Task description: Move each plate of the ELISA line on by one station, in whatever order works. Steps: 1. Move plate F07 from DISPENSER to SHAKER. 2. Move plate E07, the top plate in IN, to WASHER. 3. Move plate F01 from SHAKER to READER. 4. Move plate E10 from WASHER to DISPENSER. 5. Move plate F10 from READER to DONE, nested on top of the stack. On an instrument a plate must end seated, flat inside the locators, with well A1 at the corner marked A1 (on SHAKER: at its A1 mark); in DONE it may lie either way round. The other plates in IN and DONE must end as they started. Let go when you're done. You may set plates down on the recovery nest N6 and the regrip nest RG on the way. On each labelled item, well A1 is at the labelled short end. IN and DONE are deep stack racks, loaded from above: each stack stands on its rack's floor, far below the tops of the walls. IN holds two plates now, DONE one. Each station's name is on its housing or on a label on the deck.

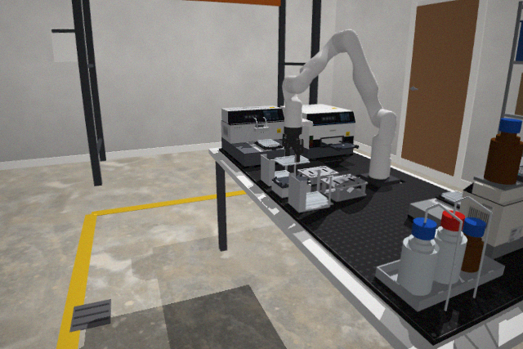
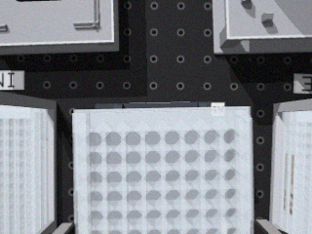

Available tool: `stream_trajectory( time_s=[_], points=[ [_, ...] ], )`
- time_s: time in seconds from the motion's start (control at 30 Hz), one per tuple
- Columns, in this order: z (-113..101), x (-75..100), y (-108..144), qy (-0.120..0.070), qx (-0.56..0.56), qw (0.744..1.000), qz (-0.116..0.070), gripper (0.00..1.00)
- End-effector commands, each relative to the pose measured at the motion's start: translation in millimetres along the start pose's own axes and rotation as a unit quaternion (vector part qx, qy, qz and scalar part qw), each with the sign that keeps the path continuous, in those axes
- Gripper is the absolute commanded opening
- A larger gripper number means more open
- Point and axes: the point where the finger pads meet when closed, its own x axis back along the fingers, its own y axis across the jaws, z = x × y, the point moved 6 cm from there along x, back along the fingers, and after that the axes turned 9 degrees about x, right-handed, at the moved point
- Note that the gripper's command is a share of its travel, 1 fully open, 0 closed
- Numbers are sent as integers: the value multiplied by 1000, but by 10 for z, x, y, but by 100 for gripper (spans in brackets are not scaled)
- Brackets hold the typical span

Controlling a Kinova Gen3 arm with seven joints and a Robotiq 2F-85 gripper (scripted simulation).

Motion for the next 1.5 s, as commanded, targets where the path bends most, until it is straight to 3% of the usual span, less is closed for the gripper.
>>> stream_trajectory(
  time_s=[0.0, 1.47],
  points=[
    [-3, 33, 0, -1, 0, 1000, 0, 94],
    [-3, 567, 0, -1, 0, 1000, 0, 94]
  ],
)
